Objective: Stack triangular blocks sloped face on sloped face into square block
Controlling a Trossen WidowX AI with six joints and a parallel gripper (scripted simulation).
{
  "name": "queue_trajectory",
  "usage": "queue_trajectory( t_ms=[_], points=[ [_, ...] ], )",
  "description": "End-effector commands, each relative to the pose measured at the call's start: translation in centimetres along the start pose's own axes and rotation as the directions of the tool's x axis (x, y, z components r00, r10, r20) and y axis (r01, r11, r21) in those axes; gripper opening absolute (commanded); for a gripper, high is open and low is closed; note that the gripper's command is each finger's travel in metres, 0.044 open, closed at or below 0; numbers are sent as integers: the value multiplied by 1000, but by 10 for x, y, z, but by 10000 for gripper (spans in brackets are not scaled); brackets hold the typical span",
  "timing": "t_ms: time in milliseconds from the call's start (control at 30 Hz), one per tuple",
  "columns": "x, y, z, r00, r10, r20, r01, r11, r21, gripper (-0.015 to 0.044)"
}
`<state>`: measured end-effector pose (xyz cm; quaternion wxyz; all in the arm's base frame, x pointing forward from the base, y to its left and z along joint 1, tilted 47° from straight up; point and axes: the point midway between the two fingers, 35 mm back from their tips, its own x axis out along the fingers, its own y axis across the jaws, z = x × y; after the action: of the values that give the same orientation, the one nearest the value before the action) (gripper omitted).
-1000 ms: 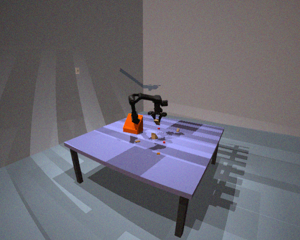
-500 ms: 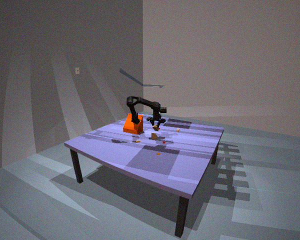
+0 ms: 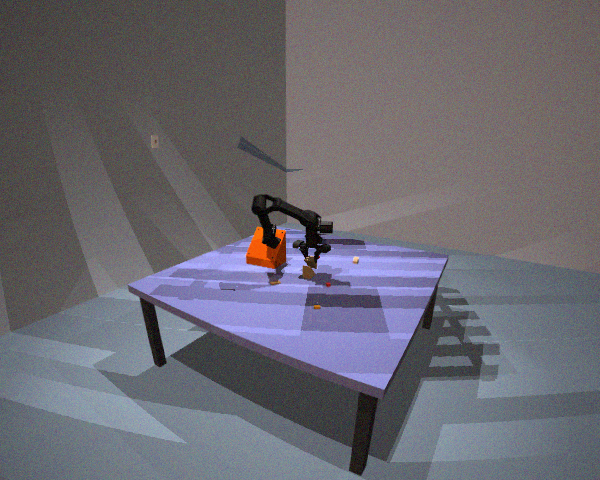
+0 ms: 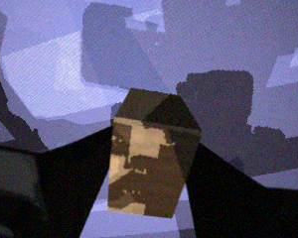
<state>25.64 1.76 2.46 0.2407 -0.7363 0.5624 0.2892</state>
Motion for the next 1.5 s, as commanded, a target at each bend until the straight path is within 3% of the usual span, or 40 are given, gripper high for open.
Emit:
queue_trajectory(
  t_ms=[0, 1467],
  points=[
    [3, 0, -1, 1000, -11, -5, 11, 1000, 0, 0],
    [14, 0, -5, 1000, -20, -7, 20, 1000, -2, 0]
  ],
)
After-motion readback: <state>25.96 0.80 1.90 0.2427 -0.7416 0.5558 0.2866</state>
